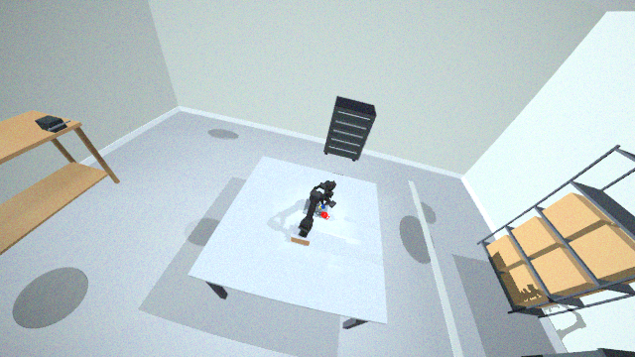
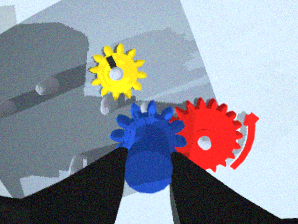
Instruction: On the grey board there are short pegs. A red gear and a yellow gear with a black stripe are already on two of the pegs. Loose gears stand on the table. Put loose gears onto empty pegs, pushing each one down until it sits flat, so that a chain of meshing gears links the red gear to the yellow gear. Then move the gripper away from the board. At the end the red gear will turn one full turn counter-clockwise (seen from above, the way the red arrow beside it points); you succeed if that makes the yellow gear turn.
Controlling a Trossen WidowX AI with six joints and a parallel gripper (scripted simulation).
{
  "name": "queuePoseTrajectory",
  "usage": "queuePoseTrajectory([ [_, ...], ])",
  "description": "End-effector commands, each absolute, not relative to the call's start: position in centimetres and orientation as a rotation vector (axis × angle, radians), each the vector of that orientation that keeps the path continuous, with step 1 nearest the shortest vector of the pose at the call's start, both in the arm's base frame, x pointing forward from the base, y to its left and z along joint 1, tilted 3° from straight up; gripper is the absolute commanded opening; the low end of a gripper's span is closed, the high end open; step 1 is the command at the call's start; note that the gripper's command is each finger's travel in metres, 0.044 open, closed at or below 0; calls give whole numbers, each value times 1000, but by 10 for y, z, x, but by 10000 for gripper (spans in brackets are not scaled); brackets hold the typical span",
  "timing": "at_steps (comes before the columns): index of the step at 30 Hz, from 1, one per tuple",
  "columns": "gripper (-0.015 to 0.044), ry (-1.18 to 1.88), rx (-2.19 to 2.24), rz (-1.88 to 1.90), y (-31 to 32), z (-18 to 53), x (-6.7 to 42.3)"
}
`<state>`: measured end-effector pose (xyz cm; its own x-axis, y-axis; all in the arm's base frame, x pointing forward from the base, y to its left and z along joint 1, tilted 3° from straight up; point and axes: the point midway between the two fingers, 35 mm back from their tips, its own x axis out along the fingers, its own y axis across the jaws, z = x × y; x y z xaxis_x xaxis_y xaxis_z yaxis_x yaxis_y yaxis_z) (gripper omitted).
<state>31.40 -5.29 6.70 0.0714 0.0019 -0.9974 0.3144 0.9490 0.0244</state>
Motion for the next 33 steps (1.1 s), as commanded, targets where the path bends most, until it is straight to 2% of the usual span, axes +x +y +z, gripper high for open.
queuePoseTrajectory([
  [1,0,1491,258,-233,-53,68,315],
  [33,0,1502,86,-72,-53,45,316],
])
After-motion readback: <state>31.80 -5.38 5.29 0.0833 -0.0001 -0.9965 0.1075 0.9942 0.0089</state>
